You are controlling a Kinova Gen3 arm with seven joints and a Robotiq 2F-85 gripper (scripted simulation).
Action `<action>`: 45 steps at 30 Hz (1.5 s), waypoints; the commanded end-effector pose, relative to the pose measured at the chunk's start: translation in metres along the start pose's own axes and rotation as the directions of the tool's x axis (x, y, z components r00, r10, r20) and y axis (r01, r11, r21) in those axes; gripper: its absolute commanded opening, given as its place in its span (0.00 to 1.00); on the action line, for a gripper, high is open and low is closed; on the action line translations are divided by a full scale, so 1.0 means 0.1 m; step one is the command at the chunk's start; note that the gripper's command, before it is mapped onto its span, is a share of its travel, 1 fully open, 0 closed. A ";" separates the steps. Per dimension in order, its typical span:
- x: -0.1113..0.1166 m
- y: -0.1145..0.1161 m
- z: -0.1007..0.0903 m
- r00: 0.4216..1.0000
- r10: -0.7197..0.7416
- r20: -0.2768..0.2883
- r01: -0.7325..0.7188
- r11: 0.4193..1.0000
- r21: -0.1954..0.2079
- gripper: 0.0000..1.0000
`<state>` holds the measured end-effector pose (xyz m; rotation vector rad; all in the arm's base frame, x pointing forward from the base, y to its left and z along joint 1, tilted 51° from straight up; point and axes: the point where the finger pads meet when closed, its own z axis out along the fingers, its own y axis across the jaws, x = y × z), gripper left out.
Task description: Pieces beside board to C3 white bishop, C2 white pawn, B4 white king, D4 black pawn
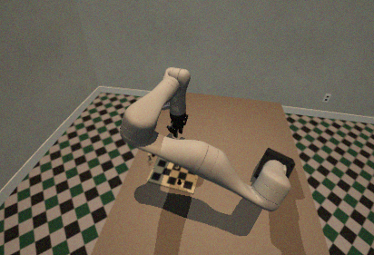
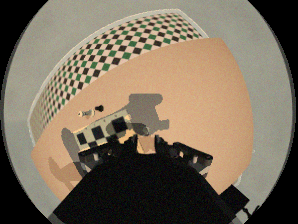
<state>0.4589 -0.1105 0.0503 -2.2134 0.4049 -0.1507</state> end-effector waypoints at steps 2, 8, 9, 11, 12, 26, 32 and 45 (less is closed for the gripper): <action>-0.01 0.00 0.02 1.000 0.001 0.002 -0.001 1.000 0.000 0.34; -0.01 0.00 0.12 1.000 0.001 0.002 -0.001 1.000 0.000 0.34; -0.01 0.00 0.13 1.000 0.001 0.002 -0.001 1.000 0.000 0.34; -0.01 0.00 0.16 1.000 0.001 0.002 -0.001 1.000 0.000 0.34; -0.01 0.00 0.18 1.000 0.001 0.002 -0.001 1.000 0.000 0.34; 0.00 0.00 0.34 1.000 0.001 0.002 -0.001 1.000 0.000 0.34; 0.00 0.00 0.38 1.000 0.001 0.002 -0.001 1.000 0.000 0.34; 0.00 0.00 0.40 1.000 0.001 0.002 -0.001 1.000 0.000 0.34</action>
